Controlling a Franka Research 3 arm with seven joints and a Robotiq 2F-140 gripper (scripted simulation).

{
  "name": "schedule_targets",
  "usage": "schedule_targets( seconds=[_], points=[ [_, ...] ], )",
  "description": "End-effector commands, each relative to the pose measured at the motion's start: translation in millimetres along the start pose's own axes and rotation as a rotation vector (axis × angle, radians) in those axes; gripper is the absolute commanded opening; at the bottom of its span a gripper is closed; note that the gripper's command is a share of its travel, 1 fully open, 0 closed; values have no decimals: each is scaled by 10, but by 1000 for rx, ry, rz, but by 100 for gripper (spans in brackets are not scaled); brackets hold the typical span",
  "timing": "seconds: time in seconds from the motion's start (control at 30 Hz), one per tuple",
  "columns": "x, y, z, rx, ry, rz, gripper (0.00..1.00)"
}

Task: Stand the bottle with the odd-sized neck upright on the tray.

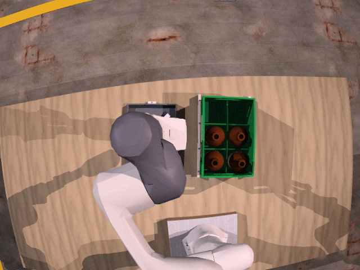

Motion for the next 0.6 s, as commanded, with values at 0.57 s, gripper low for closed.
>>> schedule_targets(
  seconds=[0.57],
  points=[
    [30,210,-193,-23,-9,1,10]
  ],
)
Point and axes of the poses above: the point where the finger pads meet when closed, its own x axis back along the fingers, its own y axis across the jaws, z = x × y, the point moved 4 cm from there along x, back along the fingers, and after that the axes turned 9 degrees about x, right-handed, at the moved point
